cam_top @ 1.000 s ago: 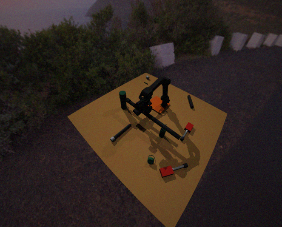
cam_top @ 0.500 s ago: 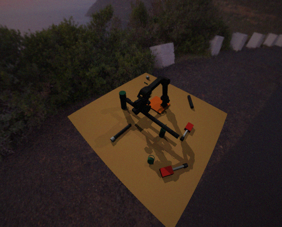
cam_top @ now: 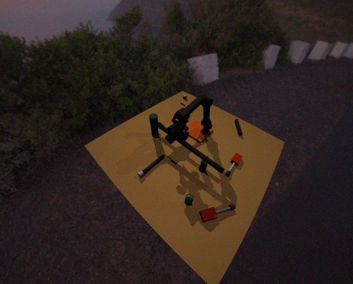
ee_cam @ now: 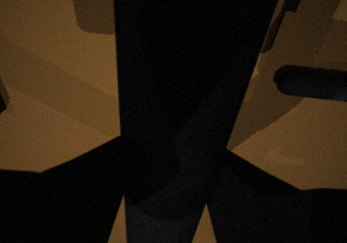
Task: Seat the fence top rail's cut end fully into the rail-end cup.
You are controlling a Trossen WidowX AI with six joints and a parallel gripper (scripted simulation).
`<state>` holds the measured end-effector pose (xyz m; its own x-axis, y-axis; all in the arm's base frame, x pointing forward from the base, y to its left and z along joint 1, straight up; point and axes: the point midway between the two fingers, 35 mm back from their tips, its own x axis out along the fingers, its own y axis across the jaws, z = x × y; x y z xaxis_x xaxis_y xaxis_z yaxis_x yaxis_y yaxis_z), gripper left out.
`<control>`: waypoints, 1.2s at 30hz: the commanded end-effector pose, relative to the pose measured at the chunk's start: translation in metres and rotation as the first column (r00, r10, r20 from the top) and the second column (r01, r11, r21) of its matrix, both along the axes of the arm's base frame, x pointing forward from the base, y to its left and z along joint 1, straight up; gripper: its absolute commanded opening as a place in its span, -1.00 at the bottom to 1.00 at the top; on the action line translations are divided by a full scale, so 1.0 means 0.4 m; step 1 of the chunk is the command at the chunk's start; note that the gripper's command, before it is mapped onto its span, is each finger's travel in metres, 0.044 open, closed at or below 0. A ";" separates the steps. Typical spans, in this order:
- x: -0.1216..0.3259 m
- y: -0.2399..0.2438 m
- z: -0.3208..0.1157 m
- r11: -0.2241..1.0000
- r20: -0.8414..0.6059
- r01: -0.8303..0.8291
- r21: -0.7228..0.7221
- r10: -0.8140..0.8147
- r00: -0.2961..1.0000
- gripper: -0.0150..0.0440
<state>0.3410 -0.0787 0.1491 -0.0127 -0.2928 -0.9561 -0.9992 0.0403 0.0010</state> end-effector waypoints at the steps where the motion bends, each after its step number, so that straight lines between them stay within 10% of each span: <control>1: -0.001 -0.010 0.003 1.000 0.001 0.002 -0.014 -0.002 1.000 -0.49; 36: -0.001 -0.001 0.002 1.000 0.000 0.002 -0.002 -0.002 1.000 -0.49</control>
<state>0.3410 -0.0787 0.1488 -0.0135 -0.2927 -0.9561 -0.9992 0.0403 0.0018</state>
